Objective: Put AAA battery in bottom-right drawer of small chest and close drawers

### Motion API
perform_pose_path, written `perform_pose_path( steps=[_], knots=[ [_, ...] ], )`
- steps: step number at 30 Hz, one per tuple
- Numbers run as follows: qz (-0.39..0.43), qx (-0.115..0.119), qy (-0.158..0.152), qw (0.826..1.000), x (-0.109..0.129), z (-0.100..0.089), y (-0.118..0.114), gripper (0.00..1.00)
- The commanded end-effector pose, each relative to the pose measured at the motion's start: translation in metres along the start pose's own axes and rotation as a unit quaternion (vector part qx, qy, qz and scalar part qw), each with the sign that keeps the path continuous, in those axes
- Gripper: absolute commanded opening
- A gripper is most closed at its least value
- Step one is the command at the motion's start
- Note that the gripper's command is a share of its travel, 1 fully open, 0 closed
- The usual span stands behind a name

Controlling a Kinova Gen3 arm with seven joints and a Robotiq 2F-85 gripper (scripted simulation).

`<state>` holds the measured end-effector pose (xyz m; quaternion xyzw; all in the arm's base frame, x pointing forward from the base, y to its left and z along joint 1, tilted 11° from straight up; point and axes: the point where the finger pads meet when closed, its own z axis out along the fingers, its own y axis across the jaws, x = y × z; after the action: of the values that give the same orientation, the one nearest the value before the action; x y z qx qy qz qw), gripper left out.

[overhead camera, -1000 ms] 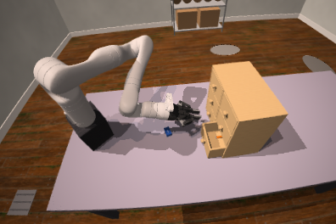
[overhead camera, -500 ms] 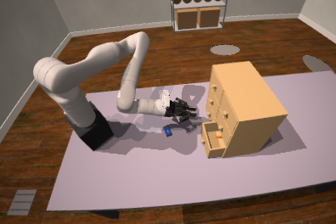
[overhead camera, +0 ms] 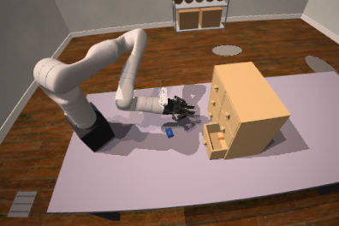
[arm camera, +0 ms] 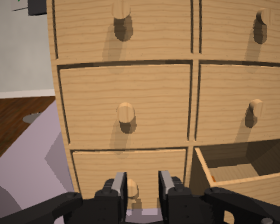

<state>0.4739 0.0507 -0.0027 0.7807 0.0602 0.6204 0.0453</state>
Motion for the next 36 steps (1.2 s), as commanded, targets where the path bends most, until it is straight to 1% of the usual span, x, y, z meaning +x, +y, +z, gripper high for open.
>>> perform_pose_path(
  steps=[1, 11, 36],
  knots=[
    [0.001, 0.005, 0.002, 1.0, 0.001, -0.003, -0.01, 0.24],
    [0.001, 0.005, 0.002, 1.0, 0.0, -0.009, -0.02, 0.24],
    [0.001, 0.005, 0.002, 1.0, -0.007, -0.031, -0.055, 0.24]
  ],
)
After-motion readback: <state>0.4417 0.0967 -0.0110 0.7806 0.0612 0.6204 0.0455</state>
